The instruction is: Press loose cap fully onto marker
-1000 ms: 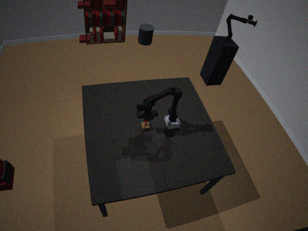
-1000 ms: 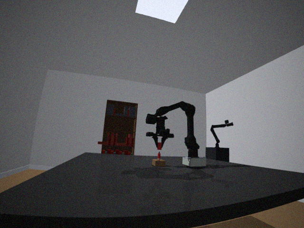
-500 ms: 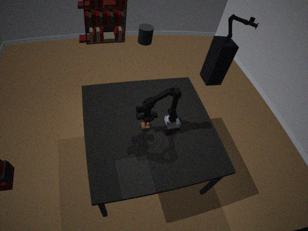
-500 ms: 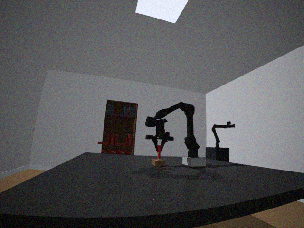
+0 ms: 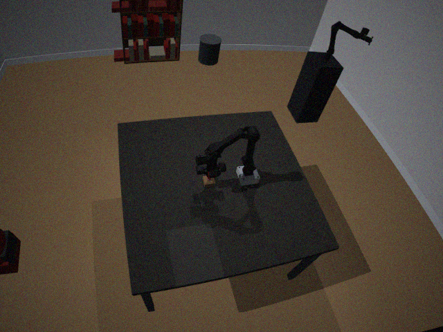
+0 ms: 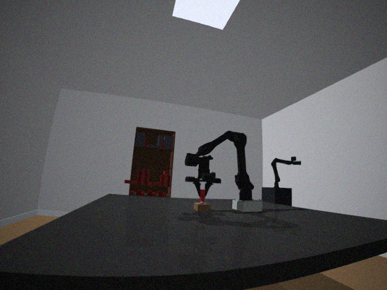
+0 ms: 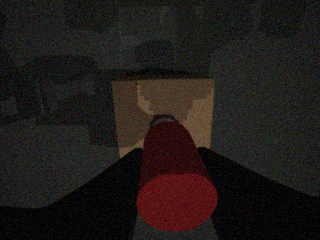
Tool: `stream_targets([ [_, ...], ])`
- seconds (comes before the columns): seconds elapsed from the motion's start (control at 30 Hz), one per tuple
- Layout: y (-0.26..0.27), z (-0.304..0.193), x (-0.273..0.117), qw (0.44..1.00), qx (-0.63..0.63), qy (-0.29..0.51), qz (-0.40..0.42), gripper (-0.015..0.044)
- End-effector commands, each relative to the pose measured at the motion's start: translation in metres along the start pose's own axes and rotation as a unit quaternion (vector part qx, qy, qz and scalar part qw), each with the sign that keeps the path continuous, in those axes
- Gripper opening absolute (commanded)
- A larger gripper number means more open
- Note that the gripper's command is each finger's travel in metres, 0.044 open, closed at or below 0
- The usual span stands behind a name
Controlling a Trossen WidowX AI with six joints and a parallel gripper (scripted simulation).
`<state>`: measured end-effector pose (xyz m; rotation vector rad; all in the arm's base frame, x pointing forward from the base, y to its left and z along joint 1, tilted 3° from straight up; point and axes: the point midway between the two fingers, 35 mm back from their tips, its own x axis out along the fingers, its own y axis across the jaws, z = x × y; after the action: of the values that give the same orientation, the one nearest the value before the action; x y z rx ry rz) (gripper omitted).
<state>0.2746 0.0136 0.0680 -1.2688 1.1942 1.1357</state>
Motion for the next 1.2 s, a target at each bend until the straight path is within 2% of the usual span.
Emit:
stream_targets([
  [0.0, 0.001, 0.000, 0.007, 1.000, 0.000, -0.001, 0.000, 0.0000],
  [0.43, 0.001, 0.000, 0.009, 1.000, 0.000, -0.001, 0.000, 0.0000],
  [0.97, 0.001, 0.000, 0.008, 1.000, 0.001, 0.000, 0.001, 0.0420],
  [1.0, 0.001, 0.000, 0.008, 1.000, 0.001, 0.000, 0.001, 0.0440],
  [1.1, 0.001, 0.000, 0.006, 1.000, 0.001, 0.000, 0.001, 0.0440],
  [1.17, -0.001, 0.000, -0.014, 1.000, 0.001, 0.000, 0.000, 0.0440],
])
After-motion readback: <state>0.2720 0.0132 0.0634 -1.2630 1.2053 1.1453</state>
